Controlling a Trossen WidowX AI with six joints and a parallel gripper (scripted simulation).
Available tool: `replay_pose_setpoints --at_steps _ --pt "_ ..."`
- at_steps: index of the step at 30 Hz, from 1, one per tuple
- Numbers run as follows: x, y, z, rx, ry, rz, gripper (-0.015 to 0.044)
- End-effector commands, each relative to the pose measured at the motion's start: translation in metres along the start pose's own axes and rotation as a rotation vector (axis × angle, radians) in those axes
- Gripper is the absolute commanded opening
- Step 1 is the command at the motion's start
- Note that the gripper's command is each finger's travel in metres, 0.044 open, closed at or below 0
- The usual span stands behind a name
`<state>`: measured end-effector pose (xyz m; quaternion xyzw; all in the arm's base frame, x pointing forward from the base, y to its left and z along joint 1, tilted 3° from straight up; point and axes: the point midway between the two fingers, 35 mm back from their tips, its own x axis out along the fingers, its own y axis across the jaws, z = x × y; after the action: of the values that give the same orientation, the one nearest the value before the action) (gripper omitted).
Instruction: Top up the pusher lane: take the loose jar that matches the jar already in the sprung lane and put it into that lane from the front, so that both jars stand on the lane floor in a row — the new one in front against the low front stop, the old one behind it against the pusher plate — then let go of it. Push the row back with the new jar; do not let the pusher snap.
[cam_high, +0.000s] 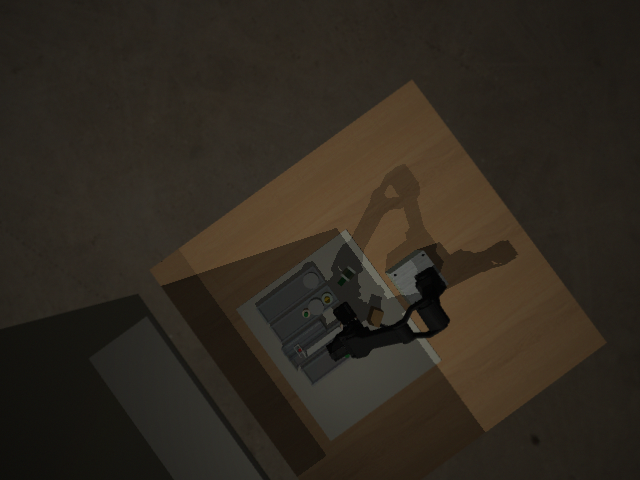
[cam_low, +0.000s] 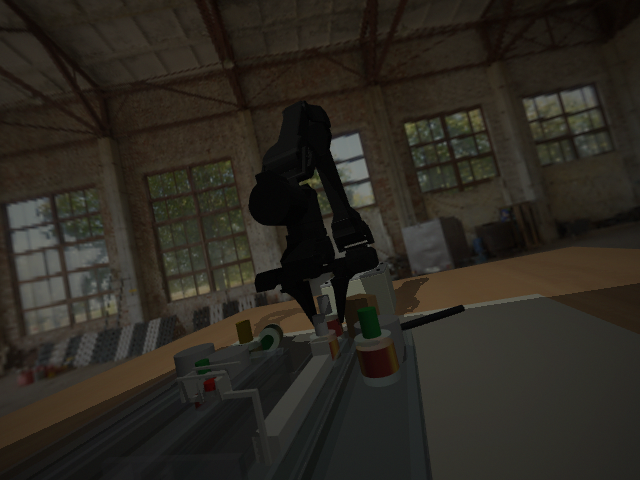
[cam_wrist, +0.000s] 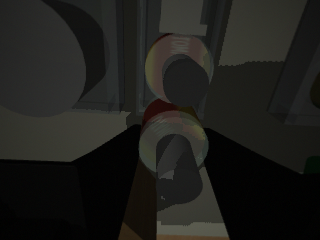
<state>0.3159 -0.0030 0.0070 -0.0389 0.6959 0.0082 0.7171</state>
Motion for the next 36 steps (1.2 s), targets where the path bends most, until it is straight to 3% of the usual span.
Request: replay_pose_setpoints --at_steps 1,36 --pt "-0.005 -0.001 0.012 0.004 -0.033 -0.004 0.0" --pt "-0.008 -0.001 0.024 0.004 -0.034 -0.004 0.0"
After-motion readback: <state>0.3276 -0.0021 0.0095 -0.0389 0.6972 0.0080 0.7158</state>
